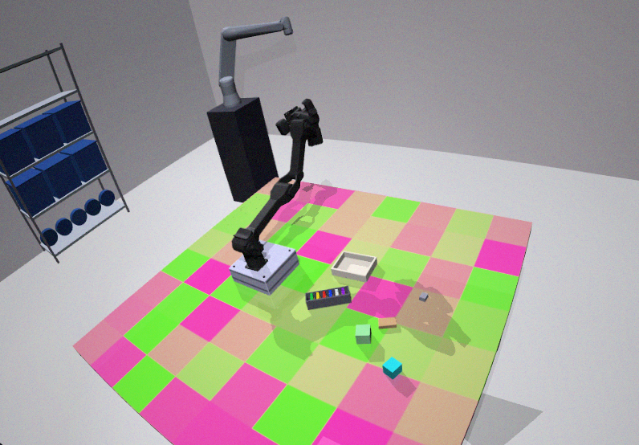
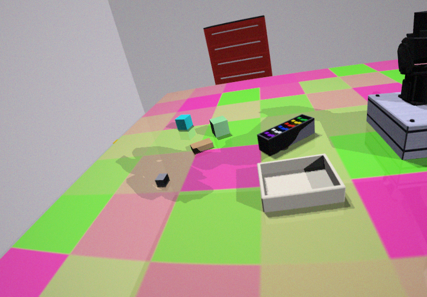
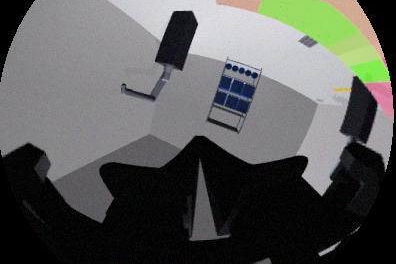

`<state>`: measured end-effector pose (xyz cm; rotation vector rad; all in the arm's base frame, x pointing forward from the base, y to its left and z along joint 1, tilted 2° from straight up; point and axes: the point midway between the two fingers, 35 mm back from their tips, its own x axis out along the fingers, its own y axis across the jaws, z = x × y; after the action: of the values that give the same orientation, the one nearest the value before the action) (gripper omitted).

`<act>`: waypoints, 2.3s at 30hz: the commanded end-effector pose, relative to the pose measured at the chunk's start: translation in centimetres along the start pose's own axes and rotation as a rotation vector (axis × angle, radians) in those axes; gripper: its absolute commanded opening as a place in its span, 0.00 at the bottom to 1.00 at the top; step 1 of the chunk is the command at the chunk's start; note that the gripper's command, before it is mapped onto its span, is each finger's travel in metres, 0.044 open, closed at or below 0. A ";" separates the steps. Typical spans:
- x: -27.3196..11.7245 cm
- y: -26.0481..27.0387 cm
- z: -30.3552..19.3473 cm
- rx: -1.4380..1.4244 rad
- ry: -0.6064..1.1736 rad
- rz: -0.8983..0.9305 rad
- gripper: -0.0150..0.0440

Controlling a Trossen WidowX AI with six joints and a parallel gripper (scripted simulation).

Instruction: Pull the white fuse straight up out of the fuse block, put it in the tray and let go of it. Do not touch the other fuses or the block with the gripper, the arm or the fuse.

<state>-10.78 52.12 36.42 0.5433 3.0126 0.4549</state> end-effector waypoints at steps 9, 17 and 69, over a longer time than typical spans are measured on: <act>1.8 -2.4 -7.5 -0.225 0.072 0.034 0.38; 4.3 -6.0 -14.0 -0.349 0.160 0.040 0.38; -33.5 -47.1 -47.6 -0.896 1.745 0.023 0.38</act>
<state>-4.14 -10.79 69.42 0.0303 3.0632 3.1616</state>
